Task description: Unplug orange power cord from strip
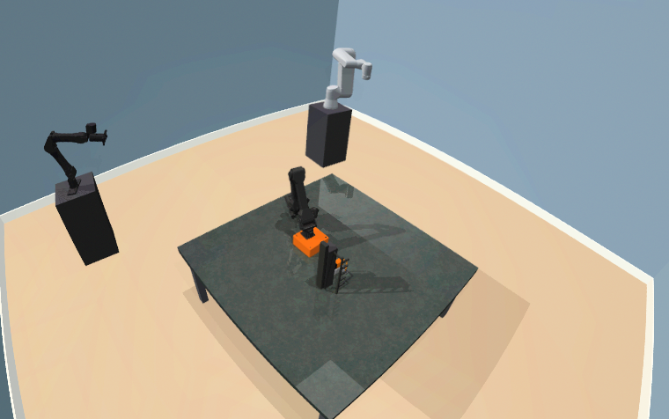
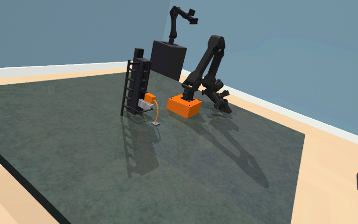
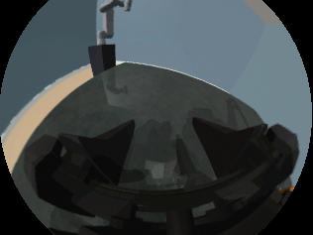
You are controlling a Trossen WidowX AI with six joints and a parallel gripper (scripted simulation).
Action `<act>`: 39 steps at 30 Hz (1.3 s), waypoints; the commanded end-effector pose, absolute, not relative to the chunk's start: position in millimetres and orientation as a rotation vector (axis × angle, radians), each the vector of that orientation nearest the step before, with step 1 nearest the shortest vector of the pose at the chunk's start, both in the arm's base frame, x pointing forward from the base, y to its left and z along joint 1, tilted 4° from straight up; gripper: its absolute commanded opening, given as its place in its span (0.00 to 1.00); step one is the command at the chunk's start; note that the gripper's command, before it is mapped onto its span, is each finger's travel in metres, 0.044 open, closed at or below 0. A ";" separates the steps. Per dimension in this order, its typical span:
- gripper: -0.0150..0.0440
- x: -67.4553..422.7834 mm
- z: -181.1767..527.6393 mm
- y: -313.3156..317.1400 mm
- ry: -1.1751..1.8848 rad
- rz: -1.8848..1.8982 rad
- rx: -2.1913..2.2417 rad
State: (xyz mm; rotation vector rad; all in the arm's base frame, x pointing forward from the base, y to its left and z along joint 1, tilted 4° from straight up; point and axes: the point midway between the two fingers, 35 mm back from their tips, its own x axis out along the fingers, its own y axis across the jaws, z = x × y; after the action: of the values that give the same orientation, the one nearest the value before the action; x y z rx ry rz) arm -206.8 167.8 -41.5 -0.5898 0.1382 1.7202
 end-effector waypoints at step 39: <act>0.53 161.3 14.5 295.4 0.649 0.938 -1.375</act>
State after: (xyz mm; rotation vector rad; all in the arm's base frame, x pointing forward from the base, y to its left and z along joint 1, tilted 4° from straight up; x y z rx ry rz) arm 129.9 307.8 4.3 -1.3473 0.5898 0.9504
